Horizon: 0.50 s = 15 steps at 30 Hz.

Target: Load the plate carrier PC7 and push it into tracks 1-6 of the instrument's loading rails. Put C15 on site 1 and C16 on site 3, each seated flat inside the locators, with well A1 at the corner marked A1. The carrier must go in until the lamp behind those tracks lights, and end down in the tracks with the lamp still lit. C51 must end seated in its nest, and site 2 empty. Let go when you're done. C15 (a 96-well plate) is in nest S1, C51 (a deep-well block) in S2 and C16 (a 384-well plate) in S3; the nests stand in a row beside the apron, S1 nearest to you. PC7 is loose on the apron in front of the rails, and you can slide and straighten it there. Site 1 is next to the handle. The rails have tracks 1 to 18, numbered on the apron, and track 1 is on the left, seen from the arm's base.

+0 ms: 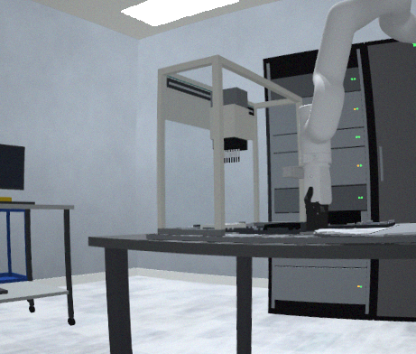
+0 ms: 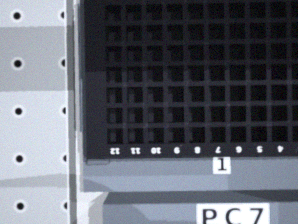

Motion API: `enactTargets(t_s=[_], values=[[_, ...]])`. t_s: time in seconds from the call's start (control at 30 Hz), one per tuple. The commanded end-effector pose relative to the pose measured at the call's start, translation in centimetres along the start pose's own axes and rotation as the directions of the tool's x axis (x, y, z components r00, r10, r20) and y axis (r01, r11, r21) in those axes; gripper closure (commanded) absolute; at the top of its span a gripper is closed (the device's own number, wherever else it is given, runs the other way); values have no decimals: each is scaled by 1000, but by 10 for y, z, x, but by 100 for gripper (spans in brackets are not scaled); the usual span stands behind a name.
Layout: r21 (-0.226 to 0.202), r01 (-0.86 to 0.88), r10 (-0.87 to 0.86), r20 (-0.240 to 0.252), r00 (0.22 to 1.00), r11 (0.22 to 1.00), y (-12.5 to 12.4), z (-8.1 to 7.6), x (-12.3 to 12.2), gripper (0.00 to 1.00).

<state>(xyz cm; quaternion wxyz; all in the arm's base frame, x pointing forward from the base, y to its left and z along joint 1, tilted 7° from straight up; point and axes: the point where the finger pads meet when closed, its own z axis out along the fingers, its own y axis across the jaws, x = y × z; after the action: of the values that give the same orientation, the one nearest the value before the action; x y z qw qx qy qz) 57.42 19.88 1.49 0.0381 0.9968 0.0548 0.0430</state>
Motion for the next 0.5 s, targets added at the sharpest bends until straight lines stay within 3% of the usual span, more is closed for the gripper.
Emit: enactTargets(t_s=[0.0,0.47], values=[[1,0,0,-2,1000,1000,0,-1,4,18],[1,0,0,-2,1000,1000,0,-1,17,18]])
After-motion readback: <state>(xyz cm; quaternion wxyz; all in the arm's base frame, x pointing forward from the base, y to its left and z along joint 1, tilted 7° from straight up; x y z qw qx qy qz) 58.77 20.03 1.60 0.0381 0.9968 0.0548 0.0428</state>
